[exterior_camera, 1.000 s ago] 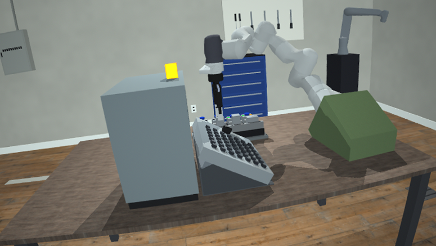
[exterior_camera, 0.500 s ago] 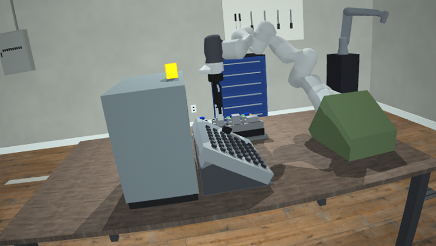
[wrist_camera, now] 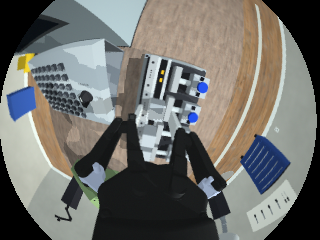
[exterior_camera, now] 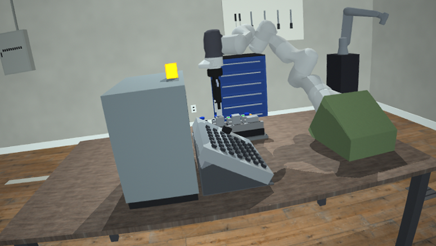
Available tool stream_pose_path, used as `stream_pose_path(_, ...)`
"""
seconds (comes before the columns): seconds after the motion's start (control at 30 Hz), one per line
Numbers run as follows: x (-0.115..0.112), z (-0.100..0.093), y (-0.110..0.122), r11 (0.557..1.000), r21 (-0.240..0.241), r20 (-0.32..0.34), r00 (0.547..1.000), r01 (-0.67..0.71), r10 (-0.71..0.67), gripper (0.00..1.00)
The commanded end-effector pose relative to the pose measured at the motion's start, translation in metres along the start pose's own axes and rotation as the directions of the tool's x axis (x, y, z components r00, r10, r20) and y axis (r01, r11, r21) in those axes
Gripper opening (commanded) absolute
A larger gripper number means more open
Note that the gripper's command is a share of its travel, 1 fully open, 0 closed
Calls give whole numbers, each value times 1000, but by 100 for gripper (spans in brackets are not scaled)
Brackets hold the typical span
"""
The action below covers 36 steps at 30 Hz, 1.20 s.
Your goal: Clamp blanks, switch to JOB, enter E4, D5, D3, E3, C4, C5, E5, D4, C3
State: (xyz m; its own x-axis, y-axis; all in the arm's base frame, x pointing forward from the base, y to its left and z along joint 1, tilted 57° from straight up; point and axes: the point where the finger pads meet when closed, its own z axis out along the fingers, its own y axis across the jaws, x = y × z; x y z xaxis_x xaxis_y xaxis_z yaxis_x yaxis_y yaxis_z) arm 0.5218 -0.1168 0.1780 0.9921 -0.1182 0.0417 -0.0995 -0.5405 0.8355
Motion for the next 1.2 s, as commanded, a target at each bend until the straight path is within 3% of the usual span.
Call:
stream_pose_path(0.0,-2,-17,2,1000,-3,7,1000,3,-3,40)
stream_pose_path(0.23,-2,-46,2,1000,-3,7,1000,3,-3,40)
stream_pose_path(0.57,-2,-69,2,1000,-3,7,1000,3,-3,40)
stream_pose_path(1.0,-2,-77,2,1000,-3,7,1000,3,-3,40)
stream_pose_path(1.03,-2,-77,2,1000,-3,7,1000,3,-3,0)
stream_pose_path(1.17,-2,-77,2,1000,-3,7,1000,3,-3,0)
